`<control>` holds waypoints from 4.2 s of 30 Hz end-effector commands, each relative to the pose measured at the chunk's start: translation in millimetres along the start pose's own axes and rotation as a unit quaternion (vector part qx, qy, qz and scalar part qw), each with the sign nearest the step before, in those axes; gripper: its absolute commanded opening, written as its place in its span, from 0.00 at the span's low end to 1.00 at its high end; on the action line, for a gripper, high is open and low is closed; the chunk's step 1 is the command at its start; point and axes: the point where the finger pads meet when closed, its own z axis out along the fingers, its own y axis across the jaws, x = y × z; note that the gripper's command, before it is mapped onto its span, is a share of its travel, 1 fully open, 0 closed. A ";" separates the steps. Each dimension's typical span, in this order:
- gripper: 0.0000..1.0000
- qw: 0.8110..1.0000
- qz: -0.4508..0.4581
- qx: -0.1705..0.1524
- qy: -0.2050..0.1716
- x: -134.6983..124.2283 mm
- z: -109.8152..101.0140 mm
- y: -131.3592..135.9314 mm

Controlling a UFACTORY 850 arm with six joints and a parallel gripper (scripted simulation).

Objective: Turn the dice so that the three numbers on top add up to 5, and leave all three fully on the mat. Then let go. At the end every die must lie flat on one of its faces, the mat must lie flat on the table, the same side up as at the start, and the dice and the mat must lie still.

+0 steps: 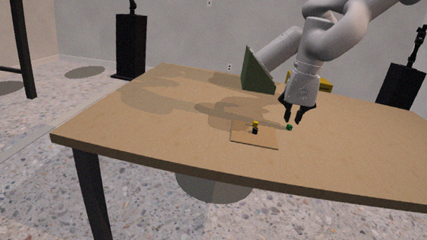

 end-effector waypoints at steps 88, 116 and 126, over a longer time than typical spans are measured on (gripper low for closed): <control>0.31 1.000 0.000 0.000 -0.001 -1.5 7.9 -0.1; 0.31 1.000 0.000 0.000 -0.001 -1.5 15.3 -0.1; 0.31 1.000 0.000 0.000 -0.001 -1.5 25.4 -0.1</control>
